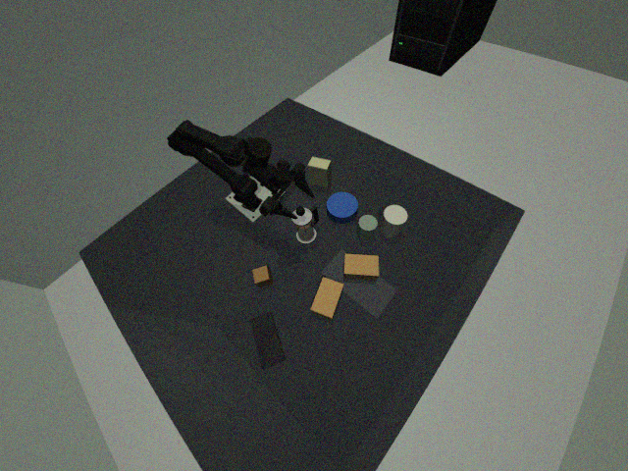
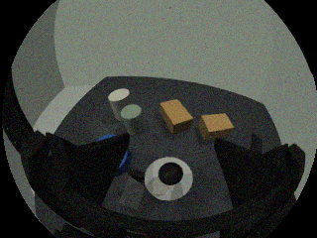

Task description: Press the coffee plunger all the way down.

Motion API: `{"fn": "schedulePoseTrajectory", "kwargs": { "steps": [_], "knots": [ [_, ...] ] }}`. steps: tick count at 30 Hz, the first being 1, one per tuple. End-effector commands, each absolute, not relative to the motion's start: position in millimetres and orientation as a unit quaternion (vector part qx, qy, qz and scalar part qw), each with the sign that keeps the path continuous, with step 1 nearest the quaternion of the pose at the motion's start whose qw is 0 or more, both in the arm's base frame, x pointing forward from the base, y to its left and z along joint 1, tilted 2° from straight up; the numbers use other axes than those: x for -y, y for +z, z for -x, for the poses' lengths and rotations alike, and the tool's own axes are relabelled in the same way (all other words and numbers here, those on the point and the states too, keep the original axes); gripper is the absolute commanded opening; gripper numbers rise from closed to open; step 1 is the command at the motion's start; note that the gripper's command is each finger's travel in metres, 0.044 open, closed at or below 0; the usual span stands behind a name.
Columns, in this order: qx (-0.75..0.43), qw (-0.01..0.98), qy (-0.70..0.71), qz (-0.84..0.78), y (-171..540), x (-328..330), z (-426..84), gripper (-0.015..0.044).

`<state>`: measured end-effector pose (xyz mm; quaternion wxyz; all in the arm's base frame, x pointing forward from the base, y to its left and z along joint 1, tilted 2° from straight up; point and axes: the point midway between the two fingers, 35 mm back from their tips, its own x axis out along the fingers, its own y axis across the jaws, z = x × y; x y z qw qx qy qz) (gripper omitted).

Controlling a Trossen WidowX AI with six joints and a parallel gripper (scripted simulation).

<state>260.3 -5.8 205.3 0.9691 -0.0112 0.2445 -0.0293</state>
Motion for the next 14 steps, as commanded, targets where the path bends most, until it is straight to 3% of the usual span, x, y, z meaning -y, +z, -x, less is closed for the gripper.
{"fn": "schedulePoseTrajectory", "kwargs": {
  "steps": [1,14],
  "knots": [
    [-0.242,0.970,-0.031,0.010,243.7,4.4,-245.1,0.0440],
    [-0.242,0.970,-0.031,0.011,247.4,4.2,-241.8,0.0440]
  ]
}}
